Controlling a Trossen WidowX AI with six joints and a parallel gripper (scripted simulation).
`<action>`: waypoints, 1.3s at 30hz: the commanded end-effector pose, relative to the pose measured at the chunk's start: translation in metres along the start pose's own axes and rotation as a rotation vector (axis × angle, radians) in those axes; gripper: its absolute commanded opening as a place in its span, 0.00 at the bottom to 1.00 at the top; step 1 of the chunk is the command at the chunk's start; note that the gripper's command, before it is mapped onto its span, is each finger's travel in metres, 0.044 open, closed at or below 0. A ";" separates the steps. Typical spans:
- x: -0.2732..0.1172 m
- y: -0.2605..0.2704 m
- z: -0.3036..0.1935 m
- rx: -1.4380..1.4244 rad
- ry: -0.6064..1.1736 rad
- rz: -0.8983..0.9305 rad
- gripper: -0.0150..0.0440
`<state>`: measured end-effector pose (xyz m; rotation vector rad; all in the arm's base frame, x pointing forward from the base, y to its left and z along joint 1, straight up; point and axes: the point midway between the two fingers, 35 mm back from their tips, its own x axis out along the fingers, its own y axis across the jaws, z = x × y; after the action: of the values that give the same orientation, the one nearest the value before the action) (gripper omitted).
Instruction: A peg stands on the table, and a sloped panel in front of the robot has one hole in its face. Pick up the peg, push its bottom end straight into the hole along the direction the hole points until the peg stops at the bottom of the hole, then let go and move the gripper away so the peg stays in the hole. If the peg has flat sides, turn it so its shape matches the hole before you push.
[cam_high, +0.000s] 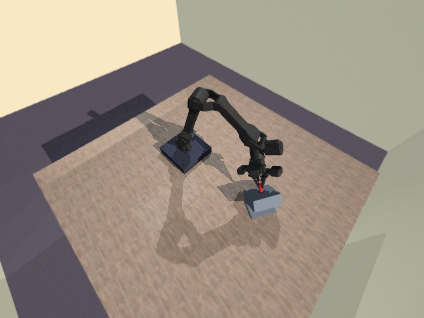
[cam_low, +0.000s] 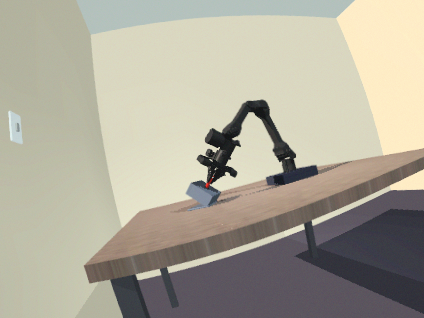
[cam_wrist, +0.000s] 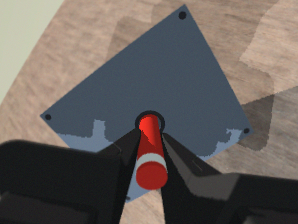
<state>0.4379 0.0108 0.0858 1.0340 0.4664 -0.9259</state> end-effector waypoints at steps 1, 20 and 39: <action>0.003 0.001 0.000 -0.002 -0.002 0.002 0.25; 0.005 0.000 0.000 0.002 -0.002 0.001 0.25; -0.005 0.001 -0.001 0.001 0.000 0.000 1.00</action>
<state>0.4377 0.0114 0.0813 1.0263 0.4766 -0.9303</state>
